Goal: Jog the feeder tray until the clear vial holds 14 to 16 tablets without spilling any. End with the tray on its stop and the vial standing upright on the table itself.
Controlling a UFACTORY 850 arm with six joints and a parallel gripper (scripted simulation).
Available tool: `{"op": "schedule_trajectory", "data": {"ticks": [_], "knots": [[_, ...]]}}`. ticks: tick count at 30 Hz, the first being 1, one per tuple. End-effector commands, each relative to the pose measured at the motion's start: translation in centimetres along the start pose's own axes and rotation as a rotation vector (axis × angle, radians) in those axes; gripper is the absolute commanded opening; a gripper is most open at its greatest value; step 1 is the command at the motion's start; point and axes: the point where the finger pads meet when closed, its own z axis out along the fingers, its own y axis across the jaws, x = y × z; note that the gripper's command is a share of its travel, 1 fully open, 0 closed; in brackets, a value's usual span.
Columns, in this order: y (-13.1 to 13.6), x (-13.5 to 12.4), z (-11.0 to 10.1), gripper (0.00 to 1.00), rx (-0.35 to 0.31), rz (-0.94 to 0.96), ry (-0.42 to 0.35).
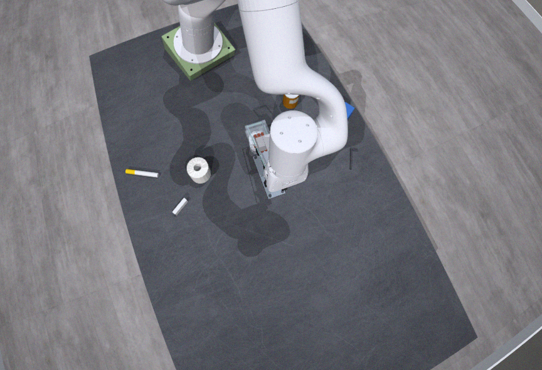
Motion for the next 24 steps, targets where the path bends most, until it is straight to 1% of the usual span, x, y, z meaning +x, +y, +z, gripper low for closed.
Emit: {"op": "schedule_trajectory", "data": {"ticks": [1, 15, 24], "knots": [[0.0, 0.1, 0.0, 0.00, 0.000, 0.000, -0.002], [0.0, 2.3, 0.7, 0.00, 0.000, 0.000, -0.002], [0.0, 2.5, 0.8, 0.00, 0.000, 0.000, -0.002]]}}
